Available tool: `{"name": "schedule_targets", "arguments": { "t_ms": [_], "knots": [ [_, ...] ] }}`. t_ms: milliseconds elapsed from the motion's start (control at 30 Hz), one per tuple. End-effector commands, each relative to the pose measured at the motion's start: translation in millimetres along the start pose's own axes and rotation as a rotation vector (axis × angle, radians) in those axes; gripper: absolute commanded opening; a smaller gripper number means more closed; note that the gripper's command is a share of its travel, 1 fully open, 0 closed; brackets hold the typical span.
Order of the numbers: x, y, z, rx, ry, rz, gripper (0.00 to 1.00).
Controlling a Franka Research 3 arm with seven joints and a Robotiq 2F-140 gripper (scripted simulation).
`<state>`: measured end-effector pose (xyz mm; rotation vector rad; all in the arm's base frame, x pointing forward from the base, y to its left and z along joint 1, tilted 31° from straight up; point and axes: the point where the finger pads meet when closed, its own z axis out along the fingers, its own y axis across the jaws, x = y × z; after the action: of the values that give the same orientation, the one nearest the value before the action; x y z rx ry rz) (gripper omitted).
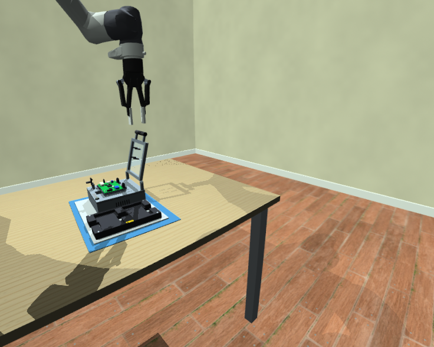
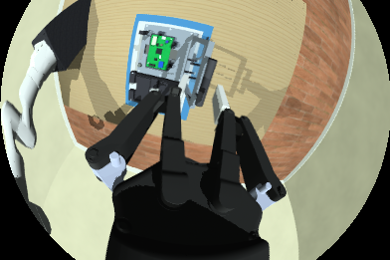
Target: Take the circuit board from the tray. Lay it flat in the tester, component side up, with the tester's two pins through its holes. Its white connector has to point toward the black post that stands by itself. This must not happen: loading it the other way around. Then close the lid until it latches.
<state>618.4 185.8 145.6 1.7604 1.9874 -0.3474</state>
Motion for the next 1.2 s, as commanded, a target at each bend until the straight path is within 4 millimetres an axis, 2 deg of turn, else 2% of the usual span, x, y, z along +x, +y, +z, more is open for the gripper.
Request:
{"name": "schedule_targets", "arguments": {
  "t_ms": [0, 267, 1167],
  "knots": [
    [-3.2, 3.2, 2.1, 0.017, -0.010, -0.034, 0.30],
    [-3.0, 10.3, 2.2, 0.017, -0.010, -0.034, 0.30],
    [-3.0, 10.3, 4.2, 0.017, -0.010, -0.034, 0.30]
  ]
}}
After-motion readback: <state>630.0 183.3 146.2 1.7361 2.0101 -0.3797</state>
